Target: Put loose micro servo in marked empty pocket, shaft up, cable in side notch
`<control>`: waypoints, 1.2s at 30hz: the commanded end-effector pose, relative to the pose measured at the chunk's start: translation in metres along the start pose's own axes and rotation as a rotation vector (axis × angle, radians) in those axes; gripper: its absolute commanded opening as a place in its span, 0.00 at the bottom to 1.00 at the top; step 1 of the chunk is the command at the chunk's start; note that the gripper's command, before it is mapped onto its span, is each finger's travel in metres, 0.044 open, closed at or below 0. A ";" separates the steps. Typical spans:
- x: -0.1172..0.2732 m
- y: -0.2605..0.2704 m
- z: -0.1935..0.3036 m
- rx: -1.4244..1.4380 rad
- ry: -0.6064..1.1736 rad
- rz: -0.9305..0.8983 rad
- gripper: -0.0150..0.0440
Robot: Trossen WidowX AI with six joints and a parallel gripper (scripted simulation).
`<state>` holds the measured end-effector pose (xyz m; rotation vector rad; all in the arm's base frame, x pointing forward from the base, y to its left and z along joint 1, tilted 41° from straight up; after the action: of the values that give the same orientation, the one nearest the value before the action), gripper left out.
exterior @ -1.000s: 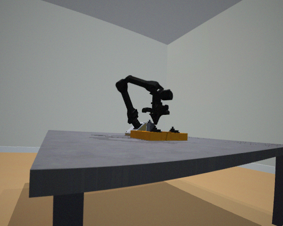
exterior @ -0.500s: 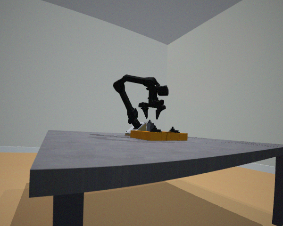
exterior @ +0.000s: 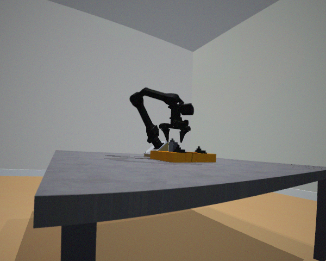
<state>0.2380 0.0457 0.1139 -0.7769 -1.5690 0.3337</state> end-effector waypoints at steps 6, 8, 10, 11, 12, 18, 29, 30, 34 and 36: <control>-0.010 -0.001 0.001 0.005 -0.001 0.004 0.96; -0.010 -0.001 0.001 0.005 -0.001 0.004 0.87; -0.010 -0.001 0.001 0.005 -0.001 0.004 0.78; -0.010 -0.001 0.001 0.005 -0.001 0.004 0.73; -0.010 -0.001 0.001 0.005 -0.001 0.004 0.69; -0.010 -0.001 0.001 0.005 -0.001 0.004 0.49; 0.011 -0.002 0.002 0.005 -0.001 0.003 0.25; 0.016 -0.003 0.003 0.005 0.000 0.003 0.25; 0.020 -0.004 0.004 0.005 0.000 0.004 0.25; 0.020 -0.004 0.004 0.005 0.000 0.004 0.25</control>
<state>0.2330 0.0551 0.1288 -0.7756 -1.5624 0.3496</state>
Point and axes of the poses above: the point midway between the two fingers, 35 mm back from their tips, its own x axis back along the fingers, its own y axis across the jaws, z = x × y, the point moved 6 cm from there along x, back along the fingers, and after that the axes turned 12 degrees about -x, right-handed, at the moved point
